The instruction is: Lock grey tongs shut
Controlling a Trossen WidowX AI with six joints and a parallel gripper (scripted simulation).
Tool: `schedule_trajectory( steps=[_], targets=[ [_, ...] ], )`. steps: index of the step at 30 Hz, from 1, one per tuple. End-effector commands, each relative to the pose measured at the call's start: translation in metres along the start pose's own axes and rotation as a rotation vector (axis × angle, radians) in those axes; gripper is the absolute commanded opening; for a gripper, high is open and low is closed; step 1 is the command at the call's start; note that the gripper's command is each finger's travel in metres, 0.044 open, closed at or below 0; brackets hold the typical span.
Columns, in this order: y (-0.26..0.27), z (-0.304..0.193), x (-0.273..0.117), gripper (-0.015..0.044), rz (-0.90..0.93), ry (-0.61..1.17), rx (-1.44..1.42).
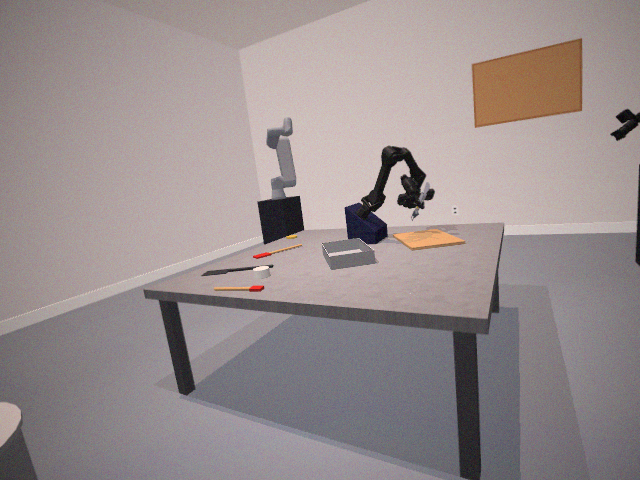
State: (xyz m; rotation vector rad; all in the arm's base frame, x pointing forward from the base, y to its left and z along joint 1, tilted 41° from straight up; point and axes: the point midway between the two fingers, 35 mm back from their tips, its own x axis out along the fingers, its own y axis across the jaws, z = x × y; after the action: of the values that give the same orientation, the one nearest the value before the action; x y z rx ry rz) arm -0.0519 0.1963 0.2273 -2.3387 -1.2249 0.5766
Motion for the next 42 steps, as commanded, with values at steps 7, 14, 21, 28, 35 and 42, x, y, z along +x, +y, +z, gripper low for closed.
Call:
schedule_trajectory(
  steps=[7,14,21,28,35,42],
  targets=[
    [0.002,0.0,0.001,-0.015,0.022,-0.008,0.013],
    [0.02,-0.002,0.009,-0.015,0.182,-0.076,-0.015],
    [0.037,0.0,0.015,-0.015,0.341,-0.21,-0.045],
    [0.045,0.002,0.016,-0.015,0.424,-0.376,-0.056],
    [0.043,0.002,0.016,-0.015,0.424,-0.548,-0.055],
    [0.032,-0.002,0.014,-0.015,0.341,-0.698,-0.051]
  ],
)
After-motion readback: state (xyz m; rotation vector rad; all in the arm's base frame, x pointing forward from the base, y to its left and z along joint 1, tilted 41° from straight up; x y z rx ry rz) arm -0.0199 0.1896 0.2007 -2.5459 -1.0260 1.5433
